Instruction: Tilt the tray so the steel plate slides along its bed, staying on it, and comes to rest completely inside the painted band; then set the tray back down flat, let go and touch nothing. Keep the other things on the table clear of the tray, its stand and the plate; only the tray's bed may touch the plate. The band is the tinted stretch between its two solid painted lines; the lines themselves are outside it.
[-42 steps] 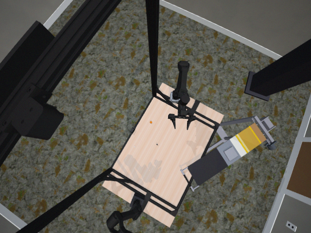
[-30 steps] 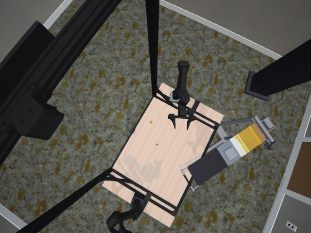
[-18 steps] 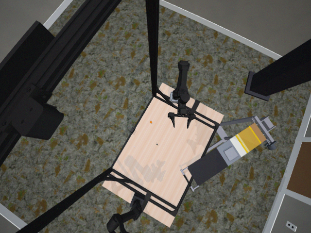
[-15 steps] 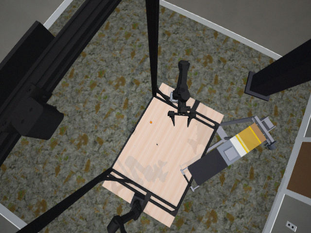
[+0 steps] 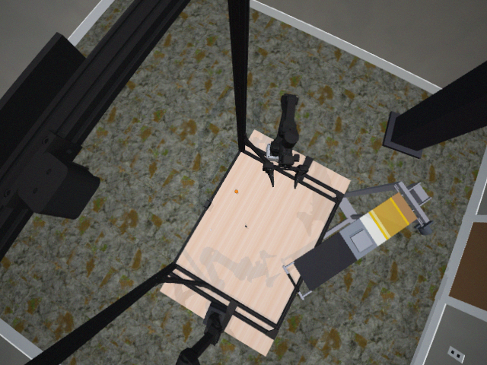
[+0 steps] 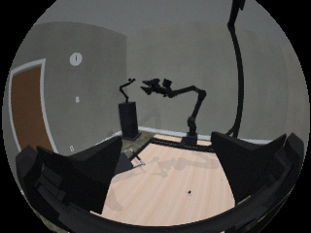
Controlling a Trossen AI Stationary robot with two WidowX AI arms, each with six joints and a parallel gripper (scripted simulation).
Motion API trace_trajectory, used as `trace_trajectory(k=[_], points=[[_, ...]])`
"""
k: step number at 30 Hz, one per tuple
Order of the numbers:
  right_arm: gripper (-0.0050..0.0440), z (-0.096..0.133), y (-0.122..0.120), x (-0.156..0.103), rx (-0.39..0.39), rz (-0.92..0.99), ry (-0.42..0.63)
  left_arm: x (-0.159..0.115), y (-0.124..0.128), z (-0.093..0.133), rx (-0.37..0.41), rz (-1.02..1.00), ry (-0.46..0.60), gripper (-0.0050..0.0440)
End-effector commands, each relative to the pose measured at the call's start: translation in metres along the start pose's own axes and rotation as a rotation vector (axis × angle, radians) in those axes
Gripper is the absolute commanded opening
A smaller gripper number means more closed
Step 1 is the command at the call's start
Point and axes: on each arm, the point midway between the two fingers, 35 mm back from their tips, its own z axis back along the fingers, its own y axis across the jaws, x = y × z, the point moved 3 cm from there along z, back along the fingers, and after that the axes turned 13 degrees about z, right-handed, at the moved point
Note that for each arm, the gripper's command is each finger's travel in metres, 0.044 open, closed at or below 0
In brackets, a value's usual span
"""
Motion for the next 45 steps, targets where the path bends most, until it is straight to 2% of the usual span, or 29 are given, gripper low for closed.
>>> trace_trajectory(k=[1,7,9,16,22,24,26,33,41,43,45], points=[[0.0440,-0.018,0.004,-0.020,-0.017,-0.118,0.093,0.013,-0.003,0.016,-0.001,0.002,-0.013,0.0440],[0.0440,-0.039,0.016,-0.060,-0.058,-0.299,0.269,0.023,-0.004,0.040,0.000,0.002,-0.009,0.0440],[0.0440,-0.039,0.016,-0.060,-0.058,-0.299,0.269,0.023,-0.004,0.040,0.000,0.002,-0.009,0.0440],[0.0440,-0.053,0.037,-0.109,-0.129,-0.477,0.483,0.032,-0.003,0.071,0.001,0.002,-0.004,0.0440],[0.0440,-0.056,0.061,-0.151,-0.209,-0.598,0.669,0.037,0.001,0.098,0.002,0.002,0.001,0.0440],[0.0440,-0.055,0.069,-0.164,-0.240,-0.631,0.731,0.038,0.003,0.108,0.003,0.002,0.002,0.0440],[0.0440,-0.055,0.069,-0.164,-0.240,-0.631,0.731,0.038,0.003,0.108,0.003,0.002,0.002,0.0440],[0.0440,-0.044,0.101,-0.207,-0.365,-0.714,0.946,0.040,0.011,0.141,0.004,0.001,0.007,0.0440],[0.0440,-0.020,0.139,-0.248,-0.536,-0.746,1.176,0.038,0.025,0.180,0.005,0.000,0.013,0.0440],[0.0440,-0.020,0.139,-0.248,-0.536,-0.746,1.176,0.038,0.025,0.180,0.005,0.000,0.013,0.0440],[0.0440,-0.012,0.148,-0.256,-0.583,-0.742,1.230,0.037,0.029,0.189,0.005,-0.001,0.014,0.0440]])
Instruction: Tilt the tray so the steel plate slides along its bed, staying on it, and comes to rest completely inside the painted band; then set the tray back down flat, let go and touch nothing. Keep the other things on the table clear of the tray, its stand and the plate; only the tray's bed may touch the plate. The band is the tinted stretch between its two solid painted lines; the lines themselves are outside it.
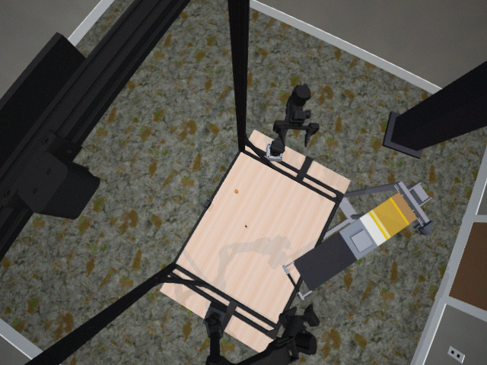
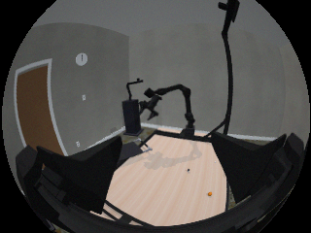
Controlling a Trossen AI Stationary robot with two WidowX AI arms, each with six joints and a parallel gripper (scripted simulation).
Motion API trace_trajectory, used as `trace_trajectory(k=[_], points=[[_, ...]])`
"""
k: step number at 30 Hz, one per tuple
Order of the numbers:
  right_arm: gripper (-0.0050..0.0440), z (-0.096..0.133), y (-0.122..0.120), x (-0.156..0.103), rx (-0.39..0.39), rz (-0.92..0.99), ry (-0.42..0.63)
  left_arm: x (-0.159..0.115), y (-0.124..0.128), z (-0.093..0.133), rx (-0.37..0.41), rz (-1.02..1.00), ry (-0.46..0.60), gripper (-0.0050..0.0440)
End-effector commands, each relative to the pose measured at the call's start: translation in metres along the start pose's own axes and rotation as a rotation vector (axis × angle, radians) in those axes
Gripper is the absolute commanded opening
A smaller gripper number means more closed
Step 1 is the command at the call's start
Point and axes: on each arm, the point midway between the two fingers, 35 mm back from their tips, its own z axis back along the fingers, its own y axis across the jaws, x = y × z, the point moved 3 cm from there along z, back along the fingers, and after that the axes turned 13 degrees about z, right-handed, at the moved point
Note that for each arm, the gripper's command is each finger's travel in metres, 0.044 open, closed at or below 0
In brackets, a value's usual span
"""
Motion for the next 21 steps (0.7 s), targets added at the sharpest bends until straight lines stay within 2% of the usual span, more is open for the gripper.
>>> trace_trajectory(k=[1,3,4,7,21], points=[[0.0440,-0.007,0.000,-0.017,-0.082,-0.031,0.042,-0.001,0.007,0.016,-0.002,0.002,-0.006,0.0440],[0.0440,-0.008,0.000,-0.020,-0.096,-0.035,0.050,-0.003,0.012,0.026,-0.002,0.002,-0.005,0.0440],[0.0150,-0.010,-0.005,-0.013,-0.096,-0.035,0.050,-0.004,0.014,0.030,-0.002,0.001,-0.004,0.0440],[0.0150,-0.025,-0.017,-0.018,-0.096,-0.035,0.050,-0.007,0.020,0.042,-0.001,0.001,-0.003,0.0440],[0.0150,-0.085,-0.066,-0.036,-0.096,-0.035,0.050,0.003,-0.003,0.020,0.105,-0.121,0.092,0.0440]])
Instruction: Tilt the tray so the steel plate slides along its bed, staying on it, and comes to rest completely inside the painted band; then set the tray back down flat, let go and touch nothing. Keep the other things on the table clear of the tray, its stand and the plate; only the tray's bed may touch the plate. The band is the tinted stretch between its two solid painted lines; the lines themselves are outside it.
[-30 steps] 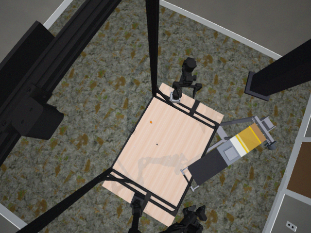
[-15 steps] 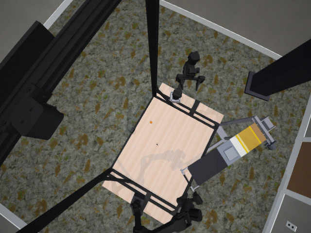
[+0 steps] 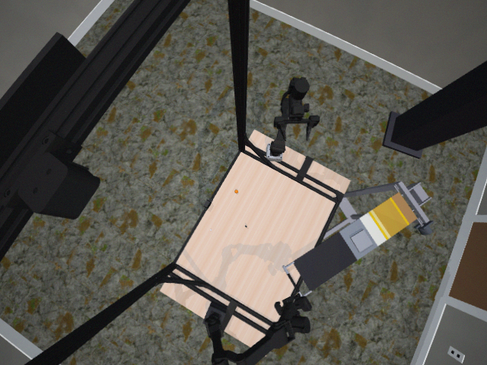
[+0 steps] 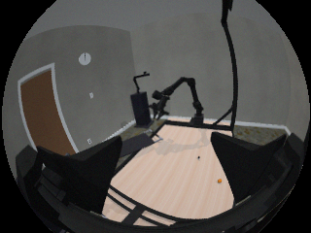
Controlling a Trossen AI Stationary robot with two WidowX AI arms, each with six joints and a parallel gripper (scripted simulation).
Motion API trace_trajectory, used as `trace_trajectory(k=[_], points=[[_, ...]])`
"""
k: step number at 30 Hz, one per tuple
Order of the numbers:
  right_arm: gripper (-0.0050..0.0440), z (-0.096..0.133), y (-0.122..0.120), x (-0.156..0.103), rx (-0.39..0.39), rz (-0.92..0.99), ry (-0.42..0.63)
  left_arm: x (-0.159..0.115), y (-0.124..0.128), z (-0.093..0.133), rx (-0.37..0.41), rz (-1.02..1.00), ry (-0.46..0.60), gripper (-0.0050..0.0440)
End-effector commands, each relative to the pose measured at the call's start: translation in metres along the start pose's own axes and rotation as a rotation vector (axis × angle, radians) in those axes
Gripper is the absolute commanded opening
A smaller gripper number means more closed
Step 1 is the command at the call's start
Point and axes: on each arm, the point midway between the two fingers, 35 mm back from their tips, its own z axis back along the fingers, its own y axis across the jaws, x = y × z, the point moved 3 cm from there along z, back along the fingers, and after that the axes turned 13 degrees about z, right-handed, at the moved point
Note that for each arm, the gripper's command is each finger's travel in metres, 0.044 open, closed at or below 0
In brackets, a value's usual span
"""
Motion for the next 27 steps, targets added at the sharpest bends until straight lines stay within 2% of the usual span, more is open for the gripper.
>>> trace_trajectory(k=[1,9,11,13,27], points=[[0.0150,-0.024,-0.021,-0.006,-0.026,-0.007,0.006,0.005,-0.007,-0.009,0.028,-0.035,0.038,0.0440],[0.0150,-0.067,-0.051,-0.016,-0.026,-0.007,0.006,0.013,-0.015,-0.028,0.091,-0.089,0.110,0.0440],[0.0150,-0.067,-0.051,-0.016,-0.026,-0.007,0.006,0.013,-0.015,-0.028,0.091,-0.089,0.110,0.0440],[0.0150,-0.073,-0.055,-0.017,-0.026,-0.007,0.006,0.015,-0.016,-0.034,0.106,-0.100,0.129,0.0440],[0.0150,-0.073,-0.055,-0.017,-0.026,-0.007,0.006,0.027,-0.010,-0.071,0.191,-0.138,0.248,0.0440]])
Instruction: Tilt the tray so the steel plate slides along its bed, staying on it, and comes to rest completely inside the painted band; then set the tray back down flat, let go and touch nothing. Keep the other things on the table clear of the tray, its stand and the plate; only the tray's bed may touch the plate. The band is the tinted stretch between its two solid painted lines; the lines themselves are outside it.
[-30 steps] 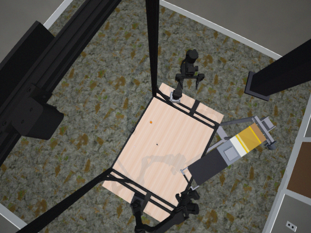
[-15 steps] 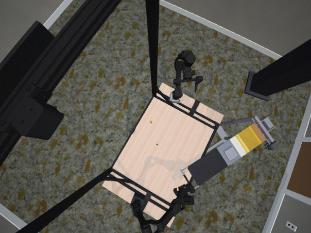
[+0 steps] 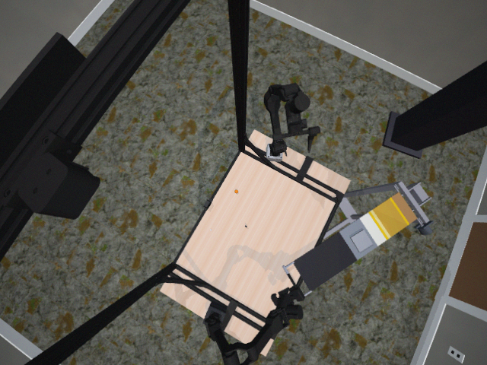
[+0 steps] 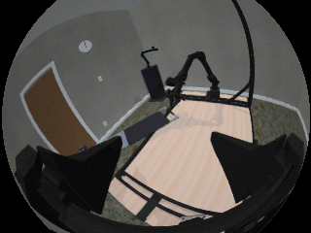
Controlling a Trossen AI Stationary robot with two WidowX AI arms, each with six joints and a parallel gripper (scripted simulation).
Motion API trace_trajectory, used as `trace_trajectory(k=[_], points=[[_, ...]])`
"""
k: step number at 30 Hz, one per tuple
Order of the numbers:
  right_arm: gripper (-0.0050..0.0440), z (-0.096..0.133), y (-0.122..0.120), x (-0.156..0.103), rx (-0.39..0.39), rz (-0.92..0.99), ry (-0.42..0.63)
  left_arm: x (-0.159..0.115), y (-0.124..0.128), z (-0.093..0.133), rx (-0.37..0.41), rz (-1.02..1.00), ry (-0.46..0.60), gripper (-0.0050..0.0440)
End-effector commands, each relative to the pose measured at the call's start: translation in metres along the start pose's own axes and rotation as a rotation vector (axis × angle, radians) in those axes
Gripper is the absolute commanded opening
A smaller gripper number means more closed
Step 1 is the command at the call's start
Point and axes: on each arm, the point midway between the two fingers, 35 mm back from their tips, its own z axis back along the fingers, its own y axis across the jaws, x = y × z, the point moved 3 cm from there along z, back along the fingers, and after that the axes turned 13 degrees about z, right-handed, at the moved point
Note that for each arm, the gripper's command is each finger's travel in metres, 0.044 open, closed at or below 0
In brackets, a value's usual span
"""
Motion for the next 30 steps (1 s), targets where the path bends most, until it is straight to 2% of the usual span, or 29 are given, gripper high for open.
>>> trace_trajectory(k=[1,16,19,30], points=[[0.0150,-0.001,-0.002,0.000,-0.007,-0.004,-0.003,0.005,0.001,-0.004,0.009,-0.005,0.012,0.0440],[0.0150,-0.001,-0.002,0.000,-0.007,-0.004,-0.003,0.022,0.029,-0.045,0.076,0.009,0.135,0.0440],[0.0150,-0.001,-0.002,0.000,-0.007,-0.004,-0.003,0.023,0.032,-0.048,0.080,0.012,0.142,0.0440],[0.0150,-0.038,-0.003,0.000,-0.007,-0.004,-0.003,0.029,0.071,-0.072,0.116,0.059,0.204,0.0440]])
